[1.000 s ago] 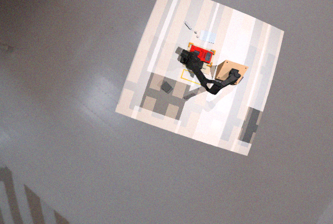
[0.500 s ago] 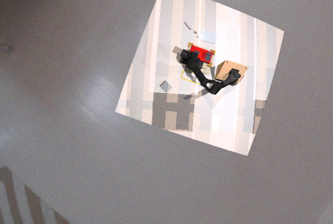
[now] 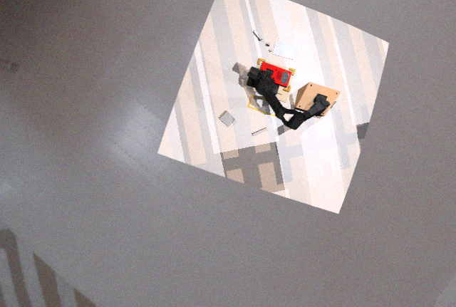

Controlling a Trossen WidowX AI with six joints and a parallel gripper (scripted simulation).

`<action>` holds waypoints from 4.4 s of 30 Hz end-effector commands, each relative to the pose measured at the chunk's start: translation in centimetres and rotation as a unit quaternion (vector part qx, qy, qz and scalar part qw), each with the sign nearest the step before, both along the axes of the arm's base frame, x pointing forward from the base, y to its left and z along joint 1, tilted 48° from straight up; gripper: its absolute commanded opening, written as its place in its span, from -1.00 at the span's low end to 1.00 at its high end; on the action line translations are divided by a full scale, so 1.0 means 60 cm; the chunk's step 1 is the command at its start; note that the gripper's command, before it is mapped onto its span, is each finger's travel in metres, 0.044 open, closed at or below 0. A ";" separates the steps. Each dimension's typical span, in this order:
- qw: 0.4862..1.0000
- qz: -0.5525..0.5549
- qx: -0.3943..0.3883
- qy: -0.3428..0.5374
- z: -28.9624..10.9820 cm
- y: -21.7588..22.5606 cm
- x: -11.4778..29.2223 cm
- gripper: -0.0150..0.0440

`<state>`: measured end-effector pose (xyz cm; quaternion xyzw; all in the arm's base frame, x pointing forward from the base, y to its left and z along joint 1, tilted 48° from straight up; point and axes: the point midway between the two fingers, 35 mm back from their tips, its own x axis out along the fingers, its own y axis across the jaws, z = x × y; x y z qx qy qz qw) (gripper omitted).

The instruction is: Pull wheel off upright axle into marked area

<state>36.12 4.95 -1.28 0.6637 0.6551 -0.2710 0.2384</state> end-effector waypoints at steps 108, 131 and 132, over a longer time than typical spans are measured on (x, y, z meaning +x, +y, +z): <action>1.000 -0.007 0.000 -0.003 0.108 0.106 -0.078 -0.49; 1.000 -0.003 0.001 -0.005 0.075 0.150 -0.083 0.53; 1.000 -0.004 0.001 -0.004 0.081 0.142 -0.083 0.53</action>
